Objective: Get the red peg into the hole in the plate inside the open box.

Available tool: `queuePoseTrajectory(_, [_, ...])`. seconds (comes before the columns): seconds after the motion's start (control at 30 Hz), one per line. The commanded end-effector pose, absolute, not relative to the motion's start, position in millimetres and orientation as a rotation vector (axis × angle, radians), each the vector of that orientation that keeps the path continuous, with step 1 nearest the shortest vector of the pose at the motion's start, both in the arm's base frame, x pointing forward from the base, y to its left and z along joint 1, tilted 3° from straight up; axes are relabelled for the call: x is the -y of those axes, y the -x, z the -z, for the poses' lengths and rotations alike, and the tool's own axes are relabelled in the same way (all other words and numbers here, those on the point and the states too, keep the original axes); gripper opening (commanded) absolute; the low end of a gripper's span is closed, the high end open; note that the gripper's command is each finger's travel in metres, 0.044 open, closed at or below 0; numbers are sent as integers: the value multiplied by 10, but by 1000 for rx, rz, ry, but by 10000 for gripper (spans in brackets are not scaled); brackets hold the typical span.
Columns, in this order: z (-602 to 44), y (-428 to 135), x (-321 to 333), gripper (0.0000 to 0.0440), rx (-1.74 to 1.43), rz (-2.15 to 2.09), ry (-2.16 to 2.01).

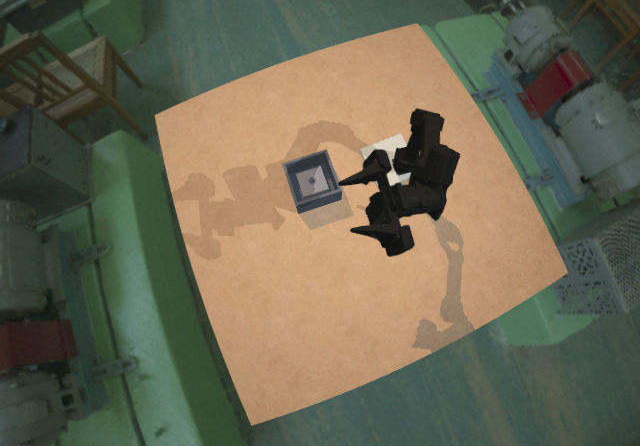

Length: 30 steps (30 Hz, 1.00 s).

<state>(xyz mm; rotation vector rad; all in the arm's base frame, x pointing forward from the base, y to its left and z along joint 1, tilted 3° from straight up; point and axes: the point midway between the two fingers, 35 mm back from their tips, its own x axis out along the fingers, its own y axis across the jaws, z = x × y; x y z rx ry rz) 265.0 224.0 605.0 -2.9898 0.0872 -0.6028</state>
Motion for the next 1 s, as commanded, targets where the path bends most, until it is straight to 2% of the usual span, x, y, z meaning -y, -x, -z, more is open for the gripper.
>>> queuePoseTrajectory(0.0, [-6041, -2653, -2263, 426, -74, 613, 3022])
queuePoseTrajectory(0.03, [-6028, -2659, -2288, 440, -62, 622, 3055])
queuePoseTrajectory(0.57, [-5605, -2843, -2614, 440, 143, 715, 3587])
queuePoseTrajectory(0.97, [-5083, -2973, -2791, 440, 428, 740, 3965])
